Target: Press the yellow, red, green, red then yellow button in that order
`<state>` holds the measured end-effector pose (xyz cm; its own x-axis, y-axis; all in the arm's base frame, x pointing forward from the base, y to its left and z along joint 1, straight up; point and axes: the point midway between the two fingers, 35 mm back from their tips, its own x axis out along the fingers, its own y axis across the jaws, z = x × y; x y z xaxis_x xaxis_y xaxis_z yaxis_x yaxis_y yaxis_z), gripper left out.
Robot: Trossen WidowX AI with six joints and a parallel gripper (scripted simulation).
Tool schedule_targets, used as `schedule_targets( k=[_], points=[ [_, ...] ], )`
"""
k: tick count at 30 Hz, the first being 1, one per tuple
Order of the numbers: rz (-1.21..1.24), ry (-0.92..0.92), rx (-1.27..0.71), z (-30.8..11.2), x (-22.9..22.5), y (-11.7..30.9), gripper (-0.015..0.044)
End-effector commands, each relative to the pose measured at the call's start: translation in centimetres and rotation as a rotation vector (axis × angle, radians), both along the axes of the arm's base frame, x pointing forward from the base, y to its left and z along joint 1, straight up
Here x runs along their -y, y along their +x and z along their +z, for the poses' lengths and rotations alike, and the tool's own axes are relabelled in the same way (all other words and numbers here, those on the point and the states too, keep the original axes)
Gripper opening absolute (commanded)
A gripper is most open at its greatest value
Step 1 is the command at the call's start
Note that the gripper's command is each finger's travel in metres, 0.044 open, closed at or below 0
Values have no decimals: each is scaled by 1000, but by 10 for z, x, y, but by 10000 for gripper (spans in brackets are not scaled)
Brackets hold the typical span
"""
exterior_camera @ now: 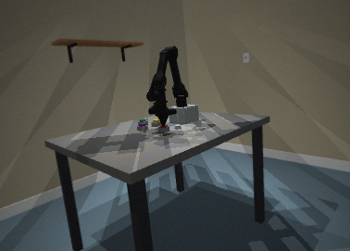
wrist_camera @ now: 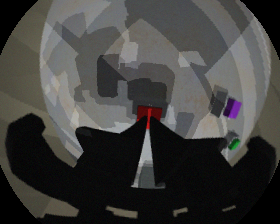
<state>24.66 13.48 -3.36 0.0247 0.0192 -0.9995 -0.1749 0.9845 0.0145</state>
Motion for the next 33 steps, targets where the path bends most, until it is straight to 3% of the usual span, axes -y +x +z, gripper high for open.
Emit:
schedule_targets(
  k=[1, 15, 18, 22, 26, 33],
  points=[
    [-3, -3, 0, -1, 1, 0, 20],
    [0, 0, 0, 2, 0, 0, 20],
    [-3, -3, 0, 30, 1, -1, 20],
    [-3, -3, 1, 37, 1, -1, 20],
    [-3, -3, 1, 92, 2, -2, 20],
    [-3, -5, 1, 96, 23, -1, 20]
  ],
)
